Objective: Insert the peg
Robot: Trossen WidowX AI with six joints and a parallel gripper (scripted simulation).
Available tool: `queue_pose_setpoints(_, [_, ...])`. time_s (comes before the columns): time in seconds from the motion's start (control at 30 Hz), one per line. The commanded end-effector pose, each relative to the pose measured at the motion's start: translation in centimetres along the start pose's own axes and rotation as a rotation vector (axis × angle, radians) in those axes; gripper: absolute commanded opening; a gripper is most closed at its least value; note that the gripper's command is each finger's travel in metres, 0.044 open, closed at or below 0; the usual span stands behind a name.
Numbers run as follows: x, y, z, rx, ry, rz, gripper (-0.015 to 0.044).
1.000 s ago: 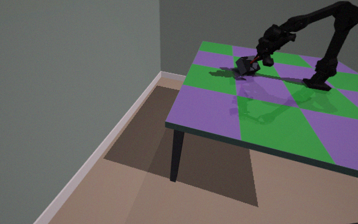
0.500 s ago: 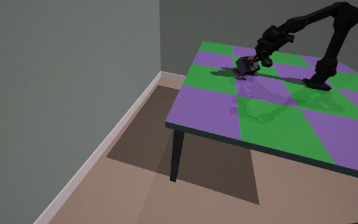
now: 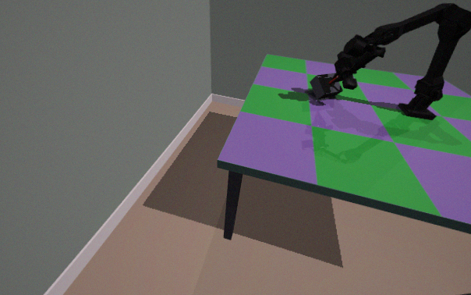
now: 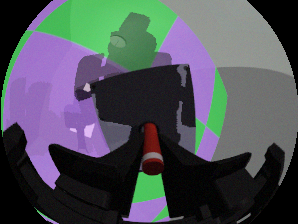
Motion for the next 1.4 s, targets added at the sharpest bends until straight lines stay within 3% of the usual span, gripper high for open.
queue_pose_setpoints(0.0, [-0.2,0.1,0.1,0.007,0.002,-0.004,0.0])
queue_pose_setpoints(0.43, [-0.2,0.1,0.0,0.0,0.001,0.0,0.0])
queue_pose_setpoints(1.0, [0.3,0.1,0.0,0.001,0.001,-0.001,0.044])
queue_pose_setpoints(1.37, [2.5,0.1,-0.3,0.004,0.004,-0.005,0.044])
Point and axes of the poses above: the point midway between the two fingers, 35 mm back from their tips, its own x axis back along the fingers, its own y axis across the jaws, z = x × y, the point moved 10 cm from there along x, back along the fingers, and after that the axes turned 6 degrees about -x, right-handed, at the moved point
